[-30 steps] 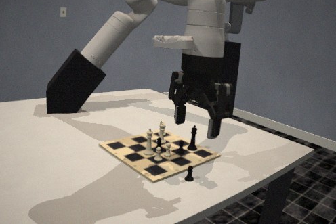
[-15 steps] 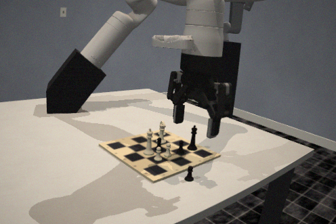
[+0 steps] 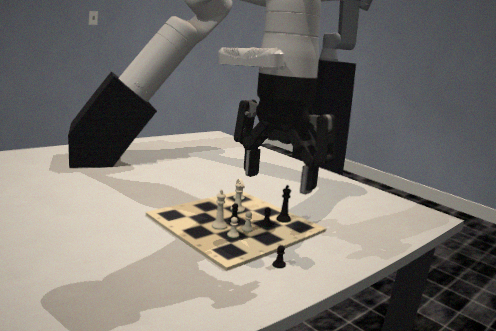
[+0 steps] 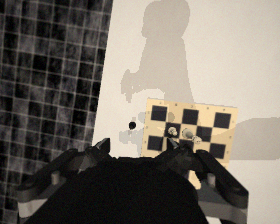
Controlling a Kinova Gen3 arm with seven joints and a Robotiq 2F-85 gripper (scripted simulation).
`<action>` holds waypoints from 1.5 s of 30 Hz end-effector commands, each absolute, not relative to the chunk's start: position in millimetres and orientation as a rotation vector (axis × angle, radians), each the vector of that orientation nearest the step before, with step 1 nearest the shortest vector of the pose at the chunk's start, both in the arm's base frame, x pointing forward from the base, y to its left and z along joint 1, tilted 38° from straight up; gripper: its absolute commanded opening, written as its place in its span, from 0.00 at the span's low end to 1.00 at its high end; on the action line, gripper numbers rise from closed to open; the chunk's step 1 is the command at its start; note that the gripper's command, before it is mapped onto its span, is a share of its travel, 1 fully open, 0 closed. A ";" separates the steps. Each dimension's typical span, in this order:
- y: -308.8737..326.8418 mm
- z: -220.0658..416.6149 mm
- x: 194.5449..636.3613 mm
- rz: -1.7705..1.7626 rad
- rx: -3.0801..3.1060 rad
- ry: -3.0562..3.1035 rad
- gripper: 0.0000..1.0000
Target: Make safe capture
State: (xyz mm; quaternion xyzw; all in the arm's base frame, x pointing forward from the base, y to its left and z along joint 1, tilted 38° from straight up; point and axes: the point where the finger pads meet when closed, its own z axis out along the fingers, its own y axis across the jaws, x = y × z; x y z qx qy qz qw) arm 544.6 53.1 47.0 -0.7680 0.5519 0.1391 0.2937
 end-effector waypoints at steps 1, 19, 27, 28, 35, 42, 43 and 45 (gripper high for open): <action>53.6 51.2 537.7 0.348 -2.062 1.432 1.00; 58.8 57.9 474.4 0.174 -2.278 0.995 1.00; 64.3 61.1 442.4 0.105 -2.353 0.786 1.00; 64.3 61.1 442.4 0.105 -2.353 0.786 1.00; 70.4 64.1 413.9 0.051 -2.404 0.604 1.00; 75.3 66.4 393.2 0.016 -2.433 0.474 1.00; 75.8 66.7 391.1 0.012 -2.435 0.460 1.00; 75.8 66.7 391.1 0.012 -2.435 0.460 1.00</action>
